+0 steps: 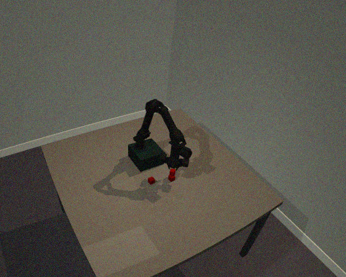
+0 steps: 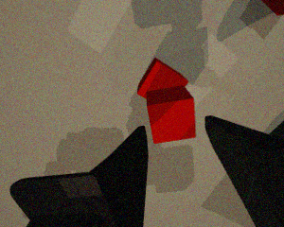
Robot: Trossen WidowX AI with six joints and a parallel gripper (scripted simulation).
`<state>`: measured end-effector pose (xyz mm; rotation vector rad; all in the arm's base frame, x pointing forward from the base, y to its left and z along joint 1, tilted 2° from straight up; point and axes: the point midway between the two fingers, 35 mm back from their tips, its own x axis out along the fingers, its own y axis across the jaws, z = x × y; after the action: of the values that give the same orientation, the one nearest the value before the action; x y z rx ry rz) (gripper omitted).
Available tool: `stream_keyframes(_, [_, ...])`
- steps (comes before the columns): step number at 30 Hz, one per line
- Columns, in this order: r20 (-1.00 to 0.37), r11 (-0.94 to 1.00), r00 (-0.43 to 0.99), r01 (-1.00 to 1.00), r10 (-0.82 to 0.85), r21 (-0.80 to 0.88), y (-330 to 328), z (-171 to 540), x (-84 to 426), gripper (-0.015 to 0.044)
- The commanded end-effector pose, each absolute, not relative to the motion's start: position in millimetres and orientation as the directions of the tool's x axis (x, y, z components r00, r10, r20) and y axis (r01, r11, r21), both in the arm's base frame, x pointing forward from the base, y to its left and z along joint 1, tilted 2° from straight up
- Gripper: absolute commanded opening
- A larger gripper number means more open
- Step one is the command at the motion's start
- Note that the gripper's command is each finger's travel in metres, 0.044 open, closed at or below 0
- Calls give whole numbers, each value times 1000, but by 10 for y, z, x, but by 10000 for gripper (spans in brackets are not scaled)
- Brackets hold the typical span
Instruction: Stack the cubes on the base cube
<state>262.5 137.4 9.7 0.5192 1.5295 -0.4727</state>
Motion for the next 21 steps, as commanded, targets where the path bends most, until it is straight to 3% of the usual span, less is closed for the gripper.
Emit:
stream_keyframes(1, [-999,808,-3,589,34,26,1375,178,2635,205])
stream_keyframes(7, [-999,808,-3,589,34,26,1374,203,2635,205])
stream_keyframes(10, [-1000,779,-3,627,30,21,1249,217,2657,265])
stream_keyframes(21, [-1000,480,-5,877,20,5,392,452,2703,265])
